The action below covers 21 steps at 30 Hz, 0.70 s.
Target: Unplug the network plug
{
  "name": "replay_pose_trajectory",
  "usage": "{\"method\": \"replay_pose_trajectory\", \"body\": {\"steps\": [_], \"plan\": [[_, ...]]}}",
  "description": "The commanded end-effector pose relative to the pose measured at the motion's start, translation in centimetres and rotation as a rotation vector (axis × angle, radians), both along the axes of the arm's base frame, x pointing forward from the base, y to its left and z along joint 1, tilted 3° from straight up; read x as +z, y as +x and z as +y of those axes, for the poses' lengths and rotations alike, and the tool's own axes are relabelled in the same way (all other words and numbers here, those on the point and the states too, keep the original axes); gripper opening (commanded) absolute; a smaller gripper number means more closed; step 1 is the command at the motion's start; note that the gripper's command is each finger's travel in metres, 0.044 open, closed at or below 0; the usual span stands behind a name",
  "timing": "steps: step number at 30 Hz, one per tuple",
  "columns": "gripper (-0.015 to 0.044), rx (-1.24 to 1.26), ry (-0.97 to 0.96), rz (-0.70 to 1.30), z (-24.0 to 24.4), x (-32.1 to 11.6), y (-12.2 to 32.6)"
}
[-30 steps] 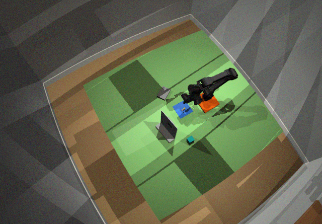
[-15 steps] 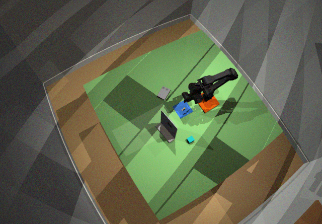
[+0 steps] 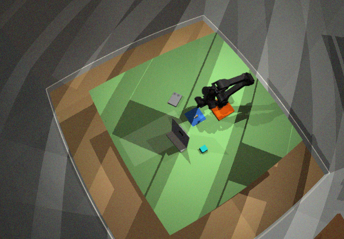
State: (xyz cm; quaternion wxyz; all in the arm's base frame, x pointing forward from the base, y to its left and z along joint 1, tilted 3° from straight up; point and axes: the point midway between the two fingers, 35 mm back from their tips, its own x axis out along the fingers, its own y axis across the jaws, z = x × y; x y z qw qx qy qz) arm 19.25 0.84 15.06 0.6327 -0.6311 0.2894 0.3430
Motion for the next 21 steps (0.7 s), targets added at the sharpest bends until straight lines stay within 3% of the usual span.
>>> {"method": "replay_pose_trajectory", "body": {"steps": [1,21], "plan": [[0.0156,0.005,0.000,0.002,0.0,1.0,0.1],[0.0156,0.008,0.000,-0.002,-0.2,6.6,0.0]]}}
